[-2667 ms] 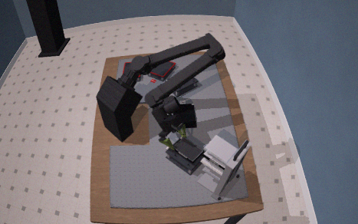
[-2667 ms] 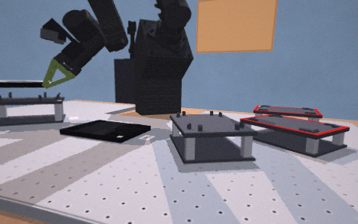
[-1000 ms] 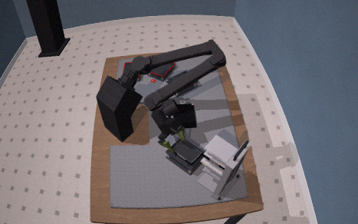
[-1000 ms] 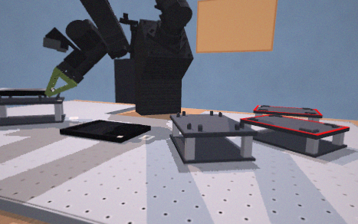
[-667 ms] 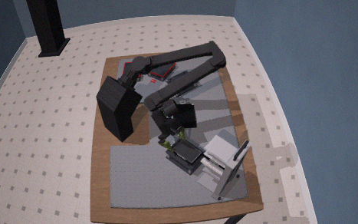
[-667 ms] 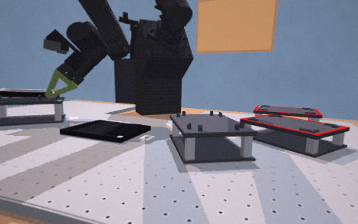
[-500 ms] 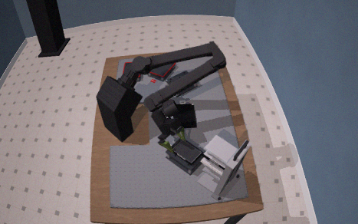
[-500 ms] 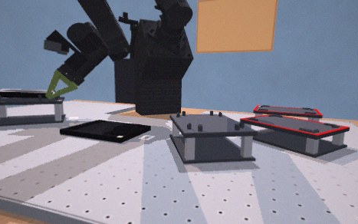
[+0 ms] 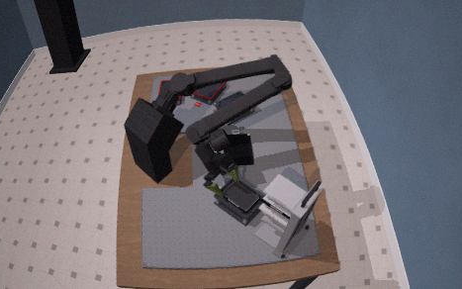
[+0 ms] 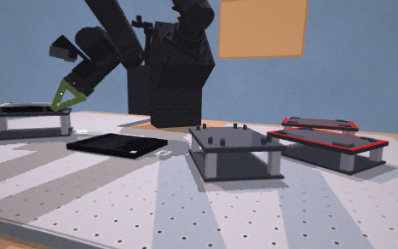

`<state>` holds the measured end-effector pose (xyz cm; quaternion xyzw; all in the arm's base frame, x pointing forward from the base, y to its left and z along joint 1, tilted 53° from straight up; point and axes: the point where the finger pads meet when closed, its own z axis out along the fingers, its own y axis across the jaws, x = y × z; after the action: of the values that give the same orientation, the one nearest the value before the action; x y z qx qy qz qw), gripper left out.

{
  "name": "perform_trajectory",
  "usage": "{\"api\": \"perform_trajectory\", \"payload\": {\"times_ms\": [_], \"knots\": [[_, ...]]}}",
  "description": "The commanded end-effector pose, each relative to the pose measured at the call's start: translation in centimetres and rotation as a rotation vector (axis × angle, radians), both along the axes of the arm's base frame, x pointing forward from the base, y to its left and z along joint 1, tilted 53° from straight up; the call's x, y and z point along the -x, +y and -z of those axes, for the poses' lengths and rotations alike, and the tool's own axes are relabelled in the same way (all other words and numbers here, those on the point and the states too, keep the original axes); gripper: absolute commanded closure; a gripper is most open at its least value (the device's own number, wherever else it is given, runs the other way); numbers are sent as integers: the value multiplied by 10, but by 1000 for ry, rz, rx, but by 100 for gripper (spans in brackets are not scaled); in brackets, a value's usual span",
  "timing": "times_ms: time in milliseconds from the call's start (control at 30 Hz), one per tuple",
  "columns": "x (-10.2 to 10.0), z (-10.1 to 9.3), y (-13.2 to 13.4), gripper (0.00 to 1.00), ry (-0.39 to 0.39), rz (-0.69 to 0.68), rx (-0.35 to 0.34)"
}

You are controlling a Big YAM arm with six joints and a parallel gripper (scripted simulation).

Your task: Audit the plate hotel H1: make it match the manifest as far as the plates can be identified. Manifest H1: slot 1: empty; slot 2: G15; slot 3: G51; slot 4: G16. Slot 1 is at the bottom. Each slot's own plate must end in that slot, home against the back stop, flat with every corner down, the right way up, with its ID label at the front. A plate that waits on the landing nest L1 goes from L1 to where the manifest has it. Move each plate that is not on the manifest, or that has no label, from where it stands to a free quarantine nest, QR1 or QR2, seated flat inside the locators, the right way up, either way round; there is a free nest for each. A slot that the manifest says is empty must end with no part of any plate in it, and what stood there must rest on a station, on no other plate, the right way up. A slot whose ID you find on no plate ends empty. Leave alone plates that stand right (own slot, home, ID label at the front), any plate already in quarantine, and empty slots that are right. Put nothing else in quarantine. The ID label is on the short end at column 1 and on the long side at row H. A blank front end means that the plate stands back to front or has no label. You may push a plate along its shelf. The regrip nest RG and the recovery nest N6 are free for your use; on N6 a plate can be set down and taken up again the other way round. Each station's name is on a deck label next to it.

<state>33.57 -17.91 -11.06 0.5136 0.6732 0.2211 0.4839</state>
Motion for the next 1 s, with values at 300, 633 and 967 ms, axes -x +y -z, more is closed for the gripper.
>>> {"api": "perform_trajectory", "payload": {"times_ms": [300,633,967], "knots": [[2,-2,0,7,-2,7,-5],[2,-2,0,0,-2,7,-5],[13,-7,-6,0,9,17,-5]]}}
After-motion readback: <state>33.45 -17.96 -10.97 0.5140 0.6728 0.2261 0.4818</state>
